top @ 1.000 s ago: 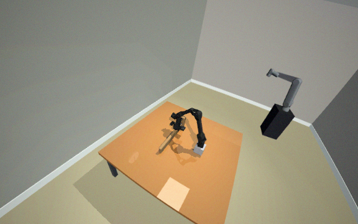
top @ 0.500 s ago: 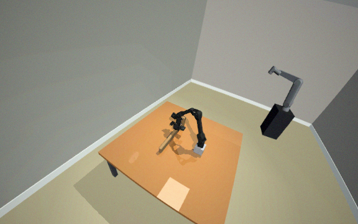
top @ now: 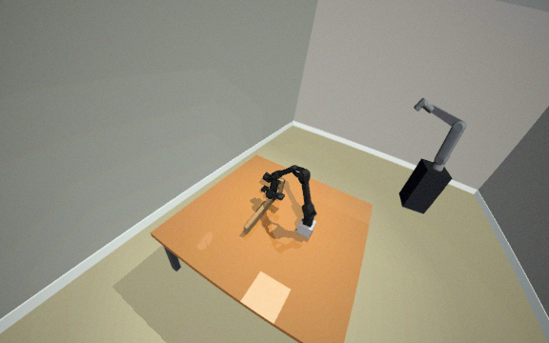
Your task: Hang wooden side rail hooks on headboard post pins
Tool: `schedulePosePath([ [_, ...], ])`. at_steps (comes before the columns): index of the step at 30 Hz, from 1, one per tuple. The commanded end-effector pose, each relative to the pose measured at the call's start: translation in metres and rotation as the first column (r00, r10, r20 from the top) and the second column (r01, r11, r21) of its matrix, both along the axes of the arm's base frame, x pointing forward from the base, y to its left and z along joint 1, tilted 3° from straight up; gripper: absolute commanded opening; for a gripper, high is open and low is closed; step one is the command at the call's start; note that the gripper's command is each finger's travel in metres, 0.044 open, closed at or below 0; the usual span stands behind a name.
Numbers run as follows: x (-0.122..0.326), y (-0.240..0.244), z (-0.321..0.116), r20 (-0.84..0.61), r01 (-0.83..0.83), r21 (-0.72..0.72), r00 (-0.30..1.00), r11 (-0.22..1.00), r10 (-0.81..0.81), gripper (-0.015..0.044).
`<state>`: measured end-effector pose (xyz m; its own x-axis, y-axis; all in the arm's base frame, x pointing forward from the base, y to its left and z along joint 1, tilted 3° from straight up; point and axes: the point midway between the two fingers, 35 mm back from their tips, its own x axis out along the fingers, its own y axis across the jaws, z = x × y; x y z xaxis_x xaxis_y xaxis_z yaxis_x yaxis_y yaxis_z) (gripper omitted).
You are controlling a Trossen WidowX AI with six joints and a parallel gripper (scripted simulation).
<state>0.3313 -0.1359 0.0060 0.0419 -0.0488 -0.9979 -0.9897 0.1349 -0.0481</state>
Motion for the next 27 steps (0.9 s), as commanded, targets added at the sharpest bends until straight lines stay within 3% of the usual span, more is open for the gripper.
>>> schedulePosePath([
  [1,0.0003,-0.0016,0.0025,0.005,-0.002,-0.006,1.000,1.000,0.003,0.0000],
  [27,0.0028,-0.0049,0.0047,0.005,-0.002,-0.007,1.000,1.000,0.003,0.0000],
])
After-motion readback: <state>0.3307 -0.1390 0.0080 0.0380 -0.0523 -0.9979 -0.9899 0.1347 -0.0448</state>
